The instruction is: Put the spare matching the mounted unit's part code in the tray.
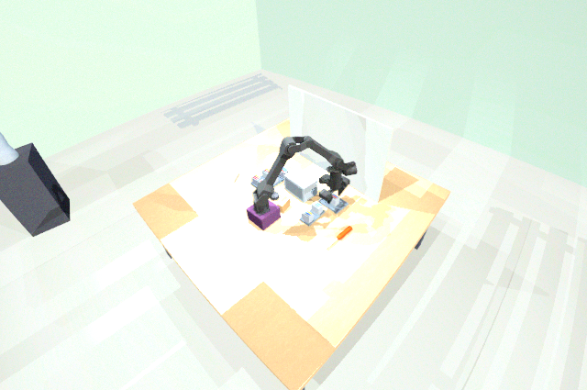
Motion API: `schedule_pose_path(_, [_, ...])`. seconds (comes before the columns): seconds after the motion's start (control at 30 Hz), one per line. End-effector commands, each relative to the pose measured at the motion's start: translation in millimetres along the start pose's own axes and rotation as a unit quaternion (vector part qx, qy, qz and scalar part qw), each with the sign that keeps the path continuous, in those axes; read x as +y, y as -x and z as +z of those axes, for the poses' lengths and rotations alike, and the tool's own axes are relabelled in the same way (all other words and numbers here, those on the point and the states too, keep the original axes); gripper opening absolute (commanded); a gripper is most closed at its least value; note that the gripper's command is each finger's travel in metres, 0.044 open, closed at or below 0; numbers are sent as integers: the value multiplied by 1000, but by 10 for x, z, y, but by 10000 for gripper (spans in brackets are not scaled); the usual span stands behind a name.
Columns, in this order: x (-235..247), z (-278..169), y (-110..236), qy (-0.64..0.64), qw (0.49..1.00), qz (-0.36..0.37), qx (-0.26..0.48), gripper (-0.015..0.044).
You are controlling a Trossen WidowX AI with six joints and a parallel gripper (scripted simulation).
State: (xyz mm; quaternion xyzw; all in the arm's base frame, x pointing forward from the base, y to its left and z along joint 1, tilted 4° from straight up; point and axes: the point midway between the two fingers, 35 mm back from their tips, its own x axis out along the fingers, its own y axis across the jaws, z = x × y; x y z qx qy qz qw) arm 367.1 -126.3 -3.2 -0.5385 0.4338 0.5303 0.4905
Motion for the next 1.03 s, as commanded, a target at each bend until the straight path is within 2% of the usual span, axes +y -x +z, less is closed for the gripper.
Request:
schedule_pose_path(0.0, [-15,-8,110,0,1000,0,0,440])
schedule_pose_path(0.13, [-24,-13,803,-2,1000,0,-1,440])
schedule_pose_path(0.2, [3,3,1037,-3,1000,1,-2,440])
schedule_pose_path(1.0, [-23,-7,1105,-5,1000,-11,6,440])
